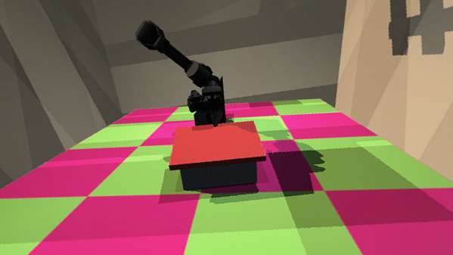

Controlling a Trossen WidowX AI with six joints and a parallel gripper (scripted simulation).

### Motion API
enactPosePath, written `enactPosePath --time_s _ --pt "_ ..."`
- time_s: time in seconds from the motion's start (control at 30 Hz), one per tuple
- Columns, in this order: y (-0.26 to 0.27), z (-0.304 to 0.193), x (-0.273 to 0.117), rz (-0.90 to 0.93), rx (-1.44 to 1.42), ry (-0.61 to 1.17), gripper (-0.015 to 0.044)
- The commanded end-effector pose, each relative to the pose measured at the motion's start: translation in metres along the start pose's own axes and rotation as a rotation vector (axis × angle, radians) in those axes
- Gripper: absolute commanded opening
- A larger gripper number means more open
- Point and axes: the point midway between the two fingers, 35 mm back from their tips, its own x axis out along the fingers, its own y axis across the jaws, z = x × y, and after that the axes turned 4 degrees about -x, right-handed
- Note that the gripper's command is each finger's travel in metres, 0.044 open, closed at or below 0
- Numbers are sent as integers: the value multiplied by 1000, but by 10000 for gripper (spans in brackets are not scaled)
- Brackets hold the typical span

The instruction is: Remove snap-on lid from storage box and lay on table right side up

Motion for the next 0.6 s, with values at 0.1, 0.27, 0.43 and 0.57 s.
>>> enactPosePath --time_s 0.1,0.27,0.43,0.57 --pt "10 1 -4 3 2 -2 0" --pt "16 1 -7 3 2 -2 0" --pt "23 2 -9 4 3 -2 0" --pt "28 2 -10 4 3 -2 0"
